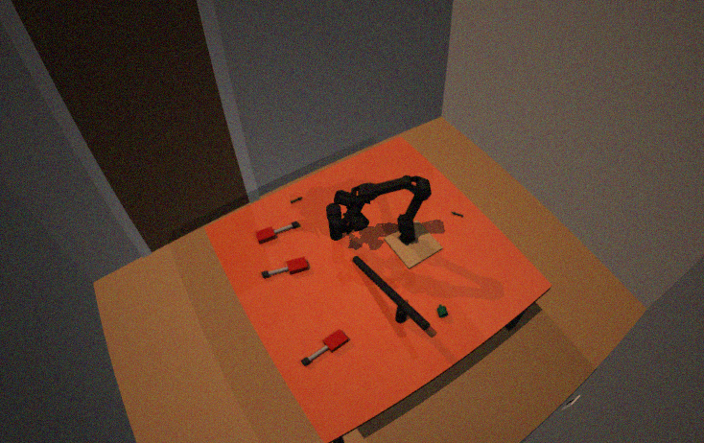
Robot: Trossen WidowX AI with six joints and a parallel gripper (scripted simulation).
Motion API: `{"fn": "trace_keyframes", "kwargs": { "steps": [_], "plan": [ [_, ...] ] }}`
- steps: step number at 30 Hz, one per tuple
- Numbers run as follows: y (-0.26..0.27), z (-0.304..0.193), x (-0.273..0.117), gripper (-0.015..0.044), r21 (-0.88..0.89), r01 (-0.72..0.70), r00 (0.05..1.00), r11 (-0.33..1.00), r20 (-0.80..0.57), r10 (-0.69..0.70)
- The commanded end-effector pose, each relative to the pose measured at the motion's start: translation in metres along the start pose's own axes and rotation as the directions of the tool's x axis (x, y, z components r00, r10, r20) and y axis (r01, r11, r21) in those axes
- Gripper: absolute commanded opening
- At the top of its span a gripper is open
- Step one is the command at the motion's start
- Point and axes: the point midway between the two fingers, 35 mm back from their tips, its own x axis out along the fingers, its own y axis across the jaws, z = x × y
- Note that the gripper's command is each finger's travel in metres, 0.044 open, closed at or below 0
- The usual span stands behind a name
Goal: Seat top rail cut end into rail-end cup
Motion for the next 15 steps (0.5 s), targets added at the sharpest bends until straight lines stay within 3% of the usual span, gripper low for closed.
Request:
{"fn": "trace_keyframes", "kwargs": {
  "steps": [1, 3, 13, 15],
  "plan": [
    [-0.005, 0.008, -0.008, 0.0394, 0.003, 0.002, 1.000, 1.000, -0.004, -0.002],
    [-0.009, 0.016, -0.014, 0.0440, 0.004, 0.002, 1.000, 1.000, -0.004, -0.002],
    [-0.019, 0.034, -0.030, 0.0440, 0.011, 0.010, 1.000, 1.000, 0.002, -0.010],
    [-0.024, 0.042, -0.034, 0.0440, 0.106, 0.007, 1.000, 0.994, 0.007, -0.007]
  ]
}}
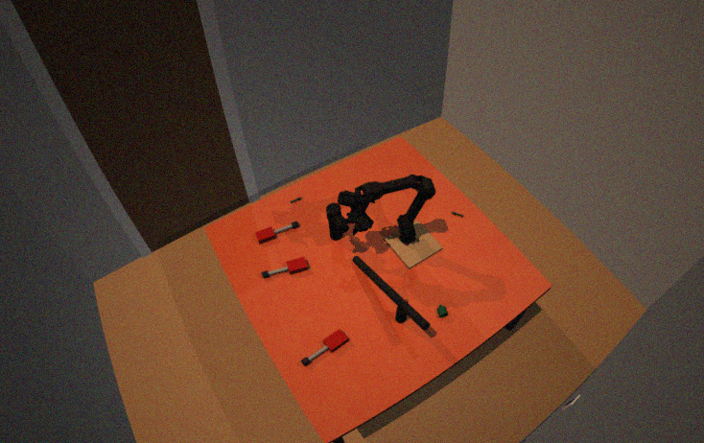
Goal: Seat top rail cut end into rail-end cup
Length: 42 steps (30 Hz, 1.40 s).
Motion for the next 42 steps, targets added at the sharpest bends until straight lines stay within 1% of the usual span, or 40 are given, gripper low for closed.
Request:
{"fn": "trace_keyframes", "kwargs": {
  "steps": [1, 3, 6, 9, 12, 16, 20, 21, 39, 40, 42],
  "plan": [
    [-0.007, 0.013, -0.008, 0.0440, 0.145, -0.003, 1.000, 0.989, 0.008, 0.002],
    [-0.013, 0.026, -0.015, 0.0440, 0.289, -0.009, 1.000, 0.957, 0.014, 0.005],
    [-0.019, 0.045, -0.028, 0.0440, 0.492, -0.019, 1.000, 0.870, 0.024, 0.008],
    [-0.024, 0.063, -0.041, 0.0440, 0.672, -0.030, 0.999, 0.740, 0.033, 0.010],
    [-0.027, 0.081, -0.056, 0.0440, 0.818, -0.042, 0.999, 0.574, 0.043, 0.011],
    [-0.028, 0.104, -0.076, 0.0440, 0.948, -0.057, 0.998, 0.314, 0.056, 0.010],
    [-0.028, 0.116, -0.088, 0.0440, 0.985, -0.065, 0.998, 0.158, 0.064, 0.009],
    [-0.027, 0.117, -0.089, 0.0440, 0.988, -0.065, 0.998, 0.137, 0.065, 0.008],
    [-0.027, 0.117, -0.089, 0.0440, 0.989, -0.066, 0.998, 0.132, 0.065, 0.008],
    [-0.027, 0.117, -0.088, 0.0440, 0.986, -0.067, 0.998, 0.150, 0.066, 0.015],
    [-0.027, 0.121, -0.081, 0.0440, 0.969, -0.076, 0.997, 0.234, 0.067, 0.047]
  ]
}}
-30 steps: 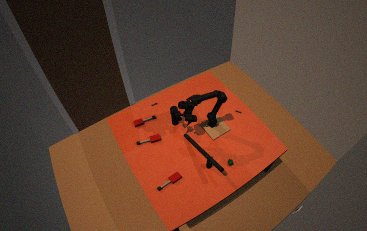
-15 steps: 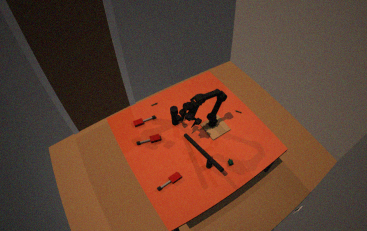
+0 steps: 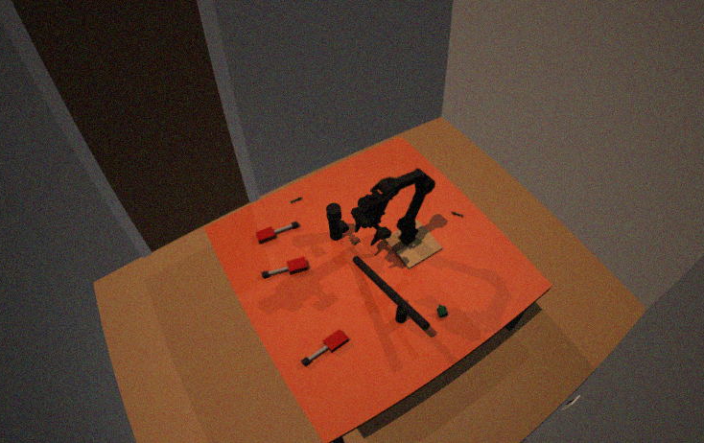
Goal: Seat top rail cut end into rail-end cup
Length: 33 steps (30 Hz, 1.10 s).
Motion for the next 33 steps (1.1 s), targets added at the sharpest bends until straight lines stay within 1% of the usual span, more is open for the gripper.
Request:
{"fn": "trace_keyframes", "kwargs": {
  "steps": [1, 3, 6, 8, 10, 12, 13, 14, 29, 33],
  "plan": [
    [0.005, -0.001, 0.013, 0.0440, -0.131, -0.015, 0.998, 0.991, -0.057, 0.008],
    [0.012, -0.002, 0.028, 0.0440, -0.305, -0.056, 0.992, 0.951, -0.123, 0.019],
    [0.026, -0.007, 0.056, 0.0440, -0.584, -0.178, 0.968, 0.792, -0.248, 0.035],
    [0.035, -0.012, 0.073, 0.0440, -0.725, -0.274, 0.945, 0.633, -0.326, 0.036],
    [0.044, -0.018, 0.089, 0.0440, -0.817, -0.373, 0.916, 0.439, -0.401, 0.031],
    [0.053, -0.025, 0.104, 0.0440, -0.855, -0.458, 0.884, 0.242, -0.467, 0.023],
    [0.055, -0.027, 0.107, 0.0440, -0.858, -0.479, 0.875, 0.186, -0.484, 0.019],
    [0.056, -0.028, 0.109, 0.0440, -0.858, -0.486, 0.871, 0.168, -0.490, 0.018],
    [0.056, -0.028, 0.109, 0.0440, -0.858, -0.486, 0.871, 0.168, -0.490, 0.018],
    [0.056, -0.036, 0.124, 0.0440, -0.858, -0.486, 0.871, 0.168, -0.490, 0.018]
  ]
}}
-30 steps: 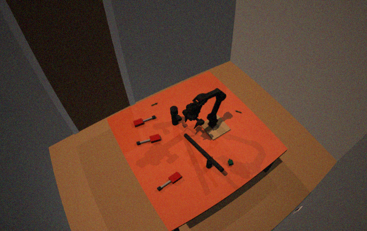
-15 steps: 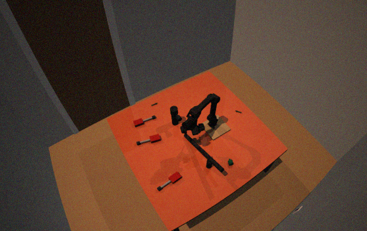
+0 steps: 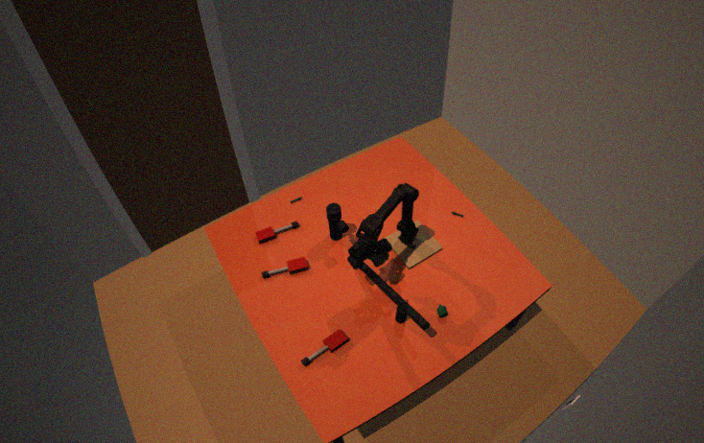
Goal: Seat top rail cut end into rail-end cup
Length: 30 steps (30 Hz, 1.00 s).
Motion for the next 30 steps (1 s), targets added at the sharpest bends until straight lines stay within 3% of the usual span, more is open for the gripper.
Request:
{"fn": "trace_keyframes", "kwargs": {
  "steps": [1, 30],
  "plan": [
    [0.001, -0.001, 0.021, 0.0440, -0.011, -0.013, 1.000, 1.000, -0.010, 0.013],
    [0.001, -0.001, 0.069, 0.0440, -0.010, -0.014, 1.000, 1.000, -0.010, 0.014]
  ]
}}
